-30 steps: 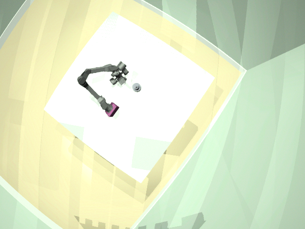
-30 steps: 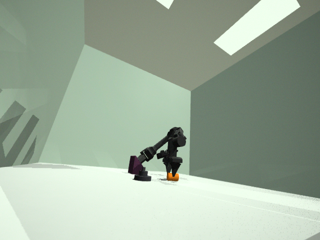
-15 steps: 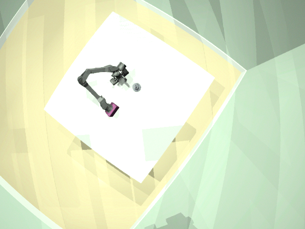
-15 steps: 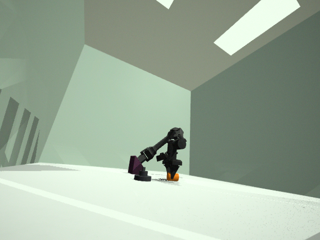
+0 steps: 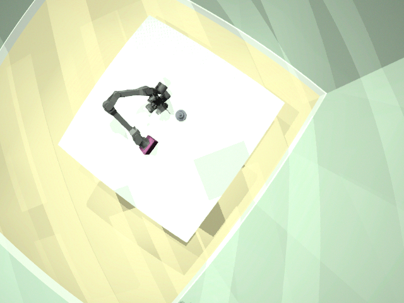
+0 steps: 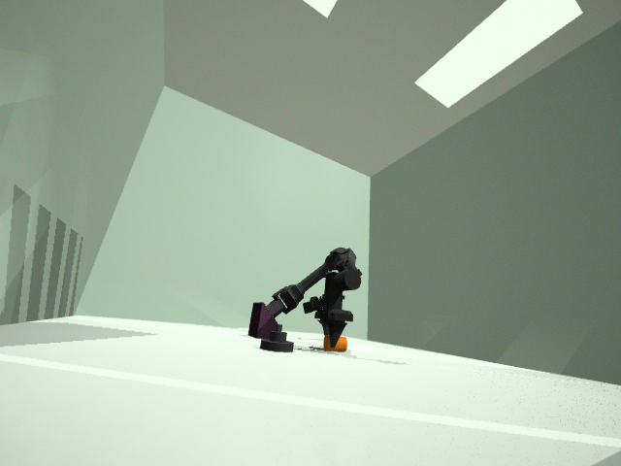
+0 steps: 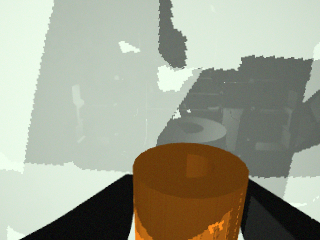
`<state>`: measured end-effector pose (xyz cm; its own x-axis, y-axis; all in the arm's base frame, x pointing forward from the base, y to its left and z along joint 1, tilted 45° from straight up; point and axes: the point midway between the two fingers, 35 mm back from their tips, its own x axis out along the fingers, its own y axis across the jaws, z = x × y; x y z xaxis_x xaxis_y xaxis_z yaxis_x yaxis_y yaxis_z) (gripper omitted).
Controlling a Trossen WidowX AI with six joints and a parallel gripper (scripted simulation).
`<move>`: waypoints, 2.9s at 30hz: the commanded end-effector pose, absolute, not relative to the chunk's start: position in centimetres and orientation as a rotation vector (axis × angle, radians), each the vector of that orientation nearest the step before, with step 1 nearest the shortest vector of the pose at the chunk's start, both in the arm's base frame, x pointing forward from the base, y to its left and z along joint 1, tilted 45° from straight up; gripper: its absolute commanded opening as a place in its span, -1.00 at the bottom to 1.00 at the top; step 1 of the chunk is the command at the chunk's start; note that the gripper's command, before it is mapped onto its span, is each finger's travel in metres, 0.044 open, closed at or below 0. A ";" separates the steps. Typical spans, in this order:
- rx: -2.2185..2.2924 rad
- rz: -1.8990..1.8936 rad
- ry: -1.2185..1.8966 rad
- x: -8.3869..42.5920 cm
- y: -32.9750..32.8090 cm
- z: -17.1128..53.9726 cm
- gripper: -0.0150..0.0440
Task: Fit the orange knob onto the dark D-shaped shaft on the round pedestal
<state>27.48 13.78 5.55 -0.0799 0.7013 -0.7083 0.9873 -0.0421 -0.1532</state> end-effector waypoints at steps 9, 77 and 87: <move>1.728 -0.961 1.780 27.5 13.8 6.0 0.11; 0.929 -1.450 1.091 28.4 17.4 11.7 0.11; 0.946 -1.432 1.089 28.5 17.7 12.2 0.11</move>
<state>28.37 17.61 11.87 -0.1432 -0.2728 -0.9514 0.9896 -0.0288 -0.1406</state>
